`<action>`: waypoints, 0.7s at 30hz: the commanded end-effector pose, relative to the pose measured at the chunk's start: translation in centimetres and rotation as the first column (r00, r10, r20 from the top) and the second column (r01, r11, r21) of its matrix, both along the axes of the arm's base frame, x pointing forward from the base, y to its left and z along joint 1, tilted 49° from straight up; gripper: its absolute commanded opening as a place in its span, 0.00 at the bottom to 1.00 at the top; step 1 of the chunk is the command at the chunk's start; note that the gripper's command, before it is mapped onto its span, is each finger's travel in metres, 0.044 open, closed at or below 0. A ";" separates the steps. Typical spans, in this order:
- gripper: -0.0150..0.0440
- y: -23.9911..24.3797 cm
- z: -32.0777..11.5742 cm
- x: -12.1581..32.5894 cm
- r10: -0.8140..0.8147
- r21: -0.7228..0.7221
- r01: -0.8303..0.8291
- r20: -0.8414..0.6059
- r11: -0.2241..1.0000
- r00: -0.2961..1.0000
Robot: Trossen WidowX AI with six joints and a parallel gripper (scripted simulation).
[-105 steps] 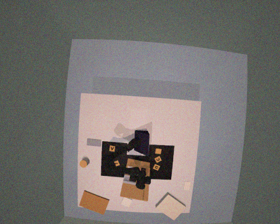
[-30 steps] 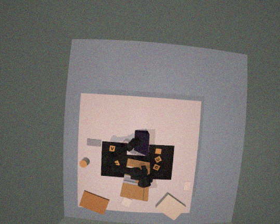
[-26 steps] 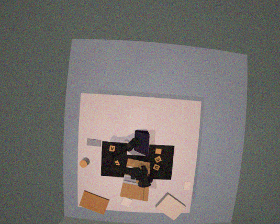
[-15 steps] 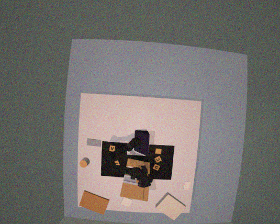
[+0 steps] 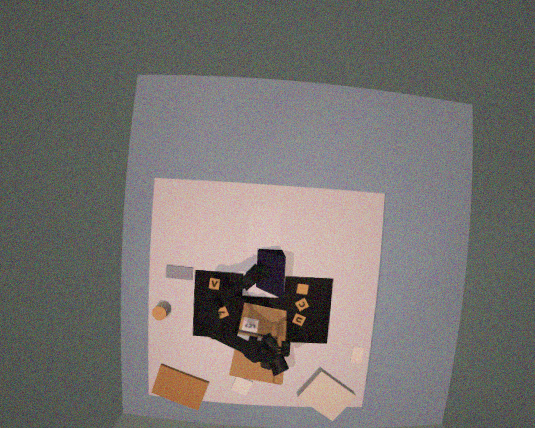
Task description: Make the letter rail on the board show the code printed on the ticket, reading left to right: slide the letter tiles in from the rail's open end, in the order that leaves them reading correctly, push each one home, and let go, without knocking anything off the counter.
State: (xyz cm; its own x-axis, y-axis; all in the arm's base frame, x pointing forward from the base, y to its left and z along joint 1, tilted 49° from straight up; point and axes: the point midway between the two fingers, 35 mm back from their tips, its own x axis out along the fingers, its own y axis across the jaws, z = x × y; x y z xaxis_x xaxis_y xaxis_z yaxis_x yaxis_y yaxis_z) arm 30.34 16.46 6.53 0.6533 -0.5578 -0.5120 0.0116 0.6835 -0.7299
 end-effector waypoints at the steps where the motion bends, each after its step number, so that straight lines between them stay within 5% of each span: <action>1: 0.25 -1.5 2.0 0.3 -0.237 -0.013 0.238 -0.181 0.971 0.955; 21: 0.25 -2.3 3.2 0.5 -0.325 -0.041 0.325 -0.225 0.945 0.918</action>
State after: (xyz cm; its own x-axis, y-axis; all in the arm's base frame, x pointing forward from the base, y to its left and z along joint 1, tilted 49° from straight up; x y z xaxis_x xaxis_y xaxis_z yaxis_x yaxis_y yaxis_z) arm 30.72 14.22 9.76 0.3114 -0.7198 -0.6204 0.0659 0.6677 -0.7415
